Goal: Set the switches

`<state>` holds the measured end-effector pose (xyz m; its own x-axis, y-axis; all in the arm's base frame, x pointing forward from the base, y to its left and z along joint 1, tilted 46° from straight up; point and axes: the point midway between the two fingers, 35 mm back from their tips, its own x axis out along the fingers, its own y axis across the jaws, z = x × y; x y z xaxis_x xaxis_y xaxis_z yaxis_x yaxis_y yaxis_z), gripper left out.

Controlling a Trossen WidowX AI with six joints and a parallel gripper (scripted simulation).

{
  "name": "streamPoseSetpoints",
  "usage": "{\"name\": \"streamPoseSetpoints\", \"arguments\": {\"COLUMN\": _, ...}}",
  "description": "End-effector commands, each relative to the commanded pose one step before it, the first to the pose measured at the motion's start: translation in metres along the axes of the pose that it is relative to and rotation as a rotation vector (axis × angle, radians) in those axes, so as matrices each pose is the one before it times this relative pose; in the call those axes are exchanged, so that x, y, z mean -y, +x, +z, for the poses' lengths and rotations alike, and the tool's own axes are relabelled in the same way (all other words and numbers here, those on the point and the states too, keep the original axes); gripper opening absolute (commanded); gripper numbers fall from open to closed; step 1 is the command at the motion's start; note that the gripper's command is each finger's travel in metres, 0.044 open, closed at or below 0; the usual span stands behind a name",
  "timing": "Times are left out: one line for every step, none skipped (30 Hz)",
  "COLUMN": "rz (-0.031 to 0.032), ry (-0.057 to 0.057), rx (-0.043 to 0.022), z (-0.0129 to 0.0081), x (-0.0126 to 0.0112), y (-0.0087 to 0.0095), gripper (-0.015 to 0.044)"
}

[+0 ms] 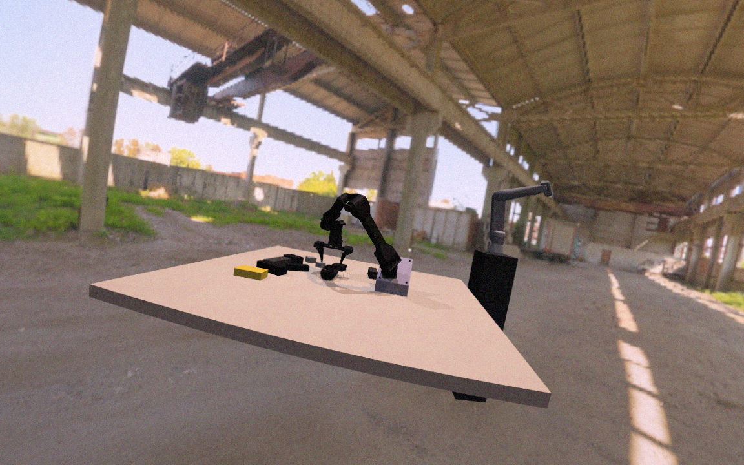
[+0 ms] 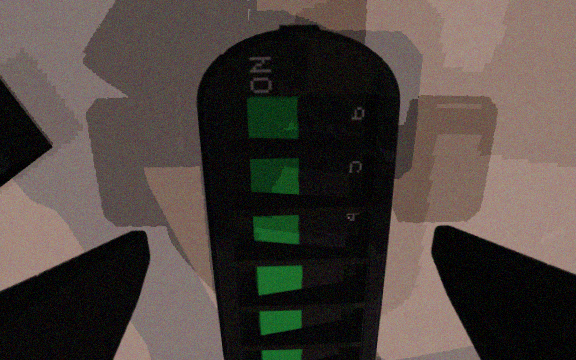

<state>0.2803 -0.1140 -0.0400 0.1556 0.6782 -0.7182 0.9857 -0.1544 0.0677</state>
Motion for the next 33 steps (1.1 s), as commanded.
{"name": "streamPoseSetpoints", "arguments": {"rz": -0.00310, "ry": 0.0047, "rx": -0.00647, "z": -0.01716, "x": 0.00208, "y": -0.00819, "gripper": 0.0440}}
{"name": "streamPoseSetpoints", "arguments": {"rz": 0.00000, "ry": 0.0000, "rx": 0.00000, "z": 0.00000, "x": 0.00000, "y": 0.00000, "gripper": 0.0440}}
{"name": "streamPoseSetpoints", "arguments": {"rz": 0.00000, "ry": 0.0000, "rx": 0.00000, "z": 0.00000, "x": 0.00000, "y": 0.00000, "gripper": 0.0440}}
{"name": "streamPoseSetpoints", "arguments": {"rz": 0.00000, "ry": 0.0000, "rx": 0.00000, "z": 0.00000, "x": 0.00000, "y": 0.00000, "gripper": 0.0440}}
{"name": "streamPoseSetpoints", "arguments": {"rz": 0.00000, "ry": 0.0000, "rx": 0.00000, "z": 0.00000, "x": 0.00000, "y": 0.00000, "gripper": 0.0440}}
{"name": "streamPoseSetpoints", "arguments": {"rz": 0.00000, "ry": 0.0000, "rx": 0.00000, "z": 0.00000, "x": 0.00000, "y": 0.00000, "gripper": 0.0440}}
{"name": "streamPoseSetpoints", "arguments": {"rz": 0.00000, "ry": 0.0000, "rx": 0.00000, "z": 0.00000, "x": 0.00000, "y": 0.00000, "gripper": 0.0440}}
{"name": "streamPoseSetpoints", "arguments": {"rz": 0.00000, "ry": 0.0000, "rx": 0.00000, "z": 0.00000, "x": 0.00000, "y": 0.00000, "gripper": 0.0440}}
{"name": "streamPoseSetpoints", "arguments": {"rz": 0.00000, "ry": 0.0000, "rx": 0.00000, "z": 0.00000, "x": 0.00000, "y": 0.00000, "gripper": 0.0440}}
{"name": "streamPoseSetpoints", "arguments": {"rz": 0.00000, "ry": 0.0000, "rx": 0.00000, "z": 0.00000, "x": 0.00000, "y": 0.00000, "gripper": 0.0440}}
{"name": "streamPoseSetpoints", "arguments": {"rz": 0.00000, "ry": 0.0000, "rx": 0.00000, "z": 0.00000, "x": 0.00000, "y": 0.00000, "gripper": 0.0440}}
{"name": "streamPoseSetpoints", "arguments": {"rz": 0.00000, "ry": 0.0000, "rx": 0.00000, "z": 0.00000, "x": 0.00000, "y": 0.00000, "gripper": 0.0440}}
{"name": "streamPoseSetpoints", "arguments": {"rz": 0.00000, "ry": 0.0000, "rx": 0.00000, "z": 0.00000, "x": 0.00000, "y": 0.00000, "gripper": 0.0440}}
{"name": "streamPoseSetpoints", "arguments": {"rz": 0.00000, "ry": 0.0000, "rx": 0.00000, "z": 0.00000, "x": 0.00000, "y": 0.00000, "gripper": 0.0440}}
{"name": "streamPoseSetpoints", "arguments": {"rz": 0.00000, "ry": 0.0000, "rx": 0.00000, "z": 0.00000, "x": 0.00000, "y": 0.00000, "gripper": 0.0440}}
{"name": "streamPoseSetpoints", "arguments": {"rz": 0.00000, "ry": 0.0000, "rx": 0.00000, "z": 0.00000, "x": 0.00000, "y": 0.00000, "gripper": 0.0440}}
{"name": "streamPoseSetpoints", "arguments": {"rz": 0.00000, "ry": 0.0000, "rx": 0.00000, "z": 0.00000, "x": 0.00000, "y": 0.00000, "gripper": 0.0440}}
{"name": "streamPoseSetpoints", "arguments": {"rz": 0.00000, "ry": 0.0000, "rx": 0.00000, "z": 0.00000, "x": 0.00000, "y": 0.00000, "gripper": 0.0440}}
{"name": "streamPoseSetpoints", "arguments": {"rz": 0.00000, "ry": 0.0000, "rx": 0.00000, "z": 0.00000, "x": 0.00000, "y": 0.00000, "gripper": 0.0440}}
{"name": "streamPoseSetpoints", "arguments": {"rz": 0.00000, "ry": 0.0000, "rx": 0.00000, "z": 0.00000, "x": 0.00000, "y": 0.00000, "gripper": 0.0440}}
{"name": "streamPoseSetpoints", "arguments": {"rz": -0.00002, "ry": -0.0001, "rx": 0.00044, "z": 0.00018, "x": -0.00016, "y": -0.00201, "gripper": 0.0440}}
{"name": "streamPoseSetpoints", "arguments": {"rz": -0.00008, "ry": -0.0004, "rx": 0.00125, "z": 0.00050, "x": -0.00041, "y": -0.00606, "gripper": 0.0440}}
{"name": "streamPoseSetpoints", "arguments": {"rz": -0.00022, "ry": -0.0008, "rx": 0.00180, "z": 0.00067, "x": -0.00040, "y": -0.01019, "gripper": 0.0440}}
{"name": "streamPoseSetpoints", "arguments": {"rz": -0.00045, "ry": -0.0011, "rx": 0.00181, "z": 0.00057, "x": 0.00002, "y": -0.01334, "gripper": 0.0440}}
{"name": "streamPoseSetpoints", "arguments": {"rz": -0.00045, "ry": -0.0009, "rx": 0.00099, "z": 0.00019, "x": 0.00042, "y": -0.01038, "gripper": 0.0440}}
{"name": "streamPoseSetpoints", "arguments": {"rz": -0.00031, "ry": -0.0005, "rx": 0.00043, "z": 0.00001, "x": 0.00042, "y": -0.00626, "gripper": 0.0440}}
{"name": "streamPoseSetpoints", "arguments": {"rz": -0.00011, "ry": -0.0002, "rx": 0.00011, "z": -0.00002, "x": 0.00017, "y": -0.00209, "gripper": 0.0440}}
{"name": "streamPoseSetpoints", "arguments": {"rz": 0.00000, "ry": 0.0000, "rx": 0.00000, "z": 0.00000, "x": 0.00000, "y": 0.00000, "gripper": 0.0440}}
{"name": "streamPoseSetpoints", "arguments": {"rz": 0.00000, "ry": 0.0000, "rx": 0.00000, "z": 0.00000, "x": 0.00000, "y": 0.00000, "gripper": 0.0440}}
{"name": "streamPoseSetpoints", "arguments": {"rz": 0.00000, "ry": 0.0000, "rx": 0.00000, "z": 0.00000, "x": 0.00000, "y": 0.00000, "gripper": 0.0440}}
{"name": "streamPoseSetpoints", "arguments": {"rz": 0.00000, "ry": 0.0000, "rx": 0.00000, "z": 0.00000, "x": 0.00000, "y": 0.00000, "gripper": 0.0440}}
{"name": "streamPoseSetpoints", "arguments": {"rz": 0.00000, "ry": 0.0000, "rx": 0.00000, "z": 0.00000, "x": 0.00000, "y": 0.00000, "gripper": 0.0414}}
{"name": "streamPoseSetpoints", "arguments": {"rz": 0.00000, "ry": 0.0000, "rx": 0.00000, "z": 0.00000, "x": 0.00000, "y": 0.00000, "gripper": 0.0388}}
